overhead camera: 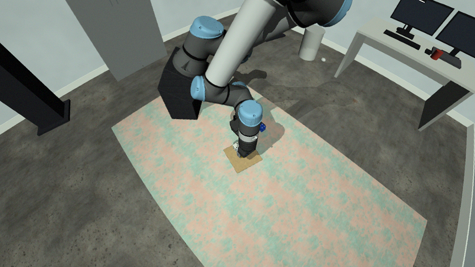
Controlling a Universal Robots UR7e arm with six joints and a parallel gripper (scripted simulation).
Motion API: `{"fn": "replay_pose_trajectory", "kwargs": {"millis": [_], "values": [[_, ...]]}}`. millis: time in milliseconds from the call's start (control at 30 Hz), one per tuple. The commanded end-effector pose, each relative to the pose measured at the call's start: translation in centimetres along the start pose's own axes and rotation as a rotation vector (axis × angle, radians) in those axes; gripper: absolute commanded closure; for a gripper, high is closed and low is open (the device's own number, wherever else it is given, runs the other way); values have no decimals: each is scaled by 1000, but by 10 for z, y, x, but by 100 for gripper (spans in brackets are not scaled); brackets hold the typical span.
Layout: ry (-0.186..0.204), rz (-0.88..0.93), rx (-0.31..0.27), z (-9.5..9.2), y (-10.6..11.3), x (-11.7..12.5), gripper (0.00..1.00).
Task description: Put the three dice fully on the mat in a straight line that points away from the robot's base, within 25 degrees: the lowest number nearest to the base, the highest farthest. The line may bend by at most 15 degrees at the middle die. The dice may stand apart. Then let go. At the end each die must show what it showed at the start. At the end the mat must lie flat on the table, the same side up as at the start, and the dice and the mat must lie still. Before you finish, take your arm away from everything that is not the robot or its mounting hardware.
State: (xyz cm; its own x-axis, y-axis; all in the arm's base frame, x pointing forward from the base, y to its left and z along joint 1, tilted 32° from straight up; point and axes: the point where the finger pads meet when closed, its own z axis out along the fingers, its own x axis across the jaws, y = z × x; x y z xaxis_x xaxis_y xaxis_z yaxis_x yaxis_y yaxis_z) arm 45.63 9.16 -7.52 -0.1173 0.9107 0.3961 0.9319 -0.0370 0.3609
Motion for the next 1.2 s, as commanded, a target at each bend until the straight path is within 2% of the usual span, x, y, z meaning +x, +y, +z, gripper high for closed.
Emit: {"fn": "replay_pose_trajectory", "kwargs": {"millis": [0, 200, 267, 633, 1000, 1033, 1167], "values": [[-1, -1, -2, -16, 1, 0, 13], [-1, -1, -2, -38, 1, 0, 13], [-1, -1, -2, -38, 1, 0, 13], [-1, -1, -2, -69, 0, 0, 13], [-1, -1, -2, -75, 0, 0, 13], [-1, -1, -2, -75, 0, 0, 0], [-1, -1, -2, -75, 0, 0, 0]]}}
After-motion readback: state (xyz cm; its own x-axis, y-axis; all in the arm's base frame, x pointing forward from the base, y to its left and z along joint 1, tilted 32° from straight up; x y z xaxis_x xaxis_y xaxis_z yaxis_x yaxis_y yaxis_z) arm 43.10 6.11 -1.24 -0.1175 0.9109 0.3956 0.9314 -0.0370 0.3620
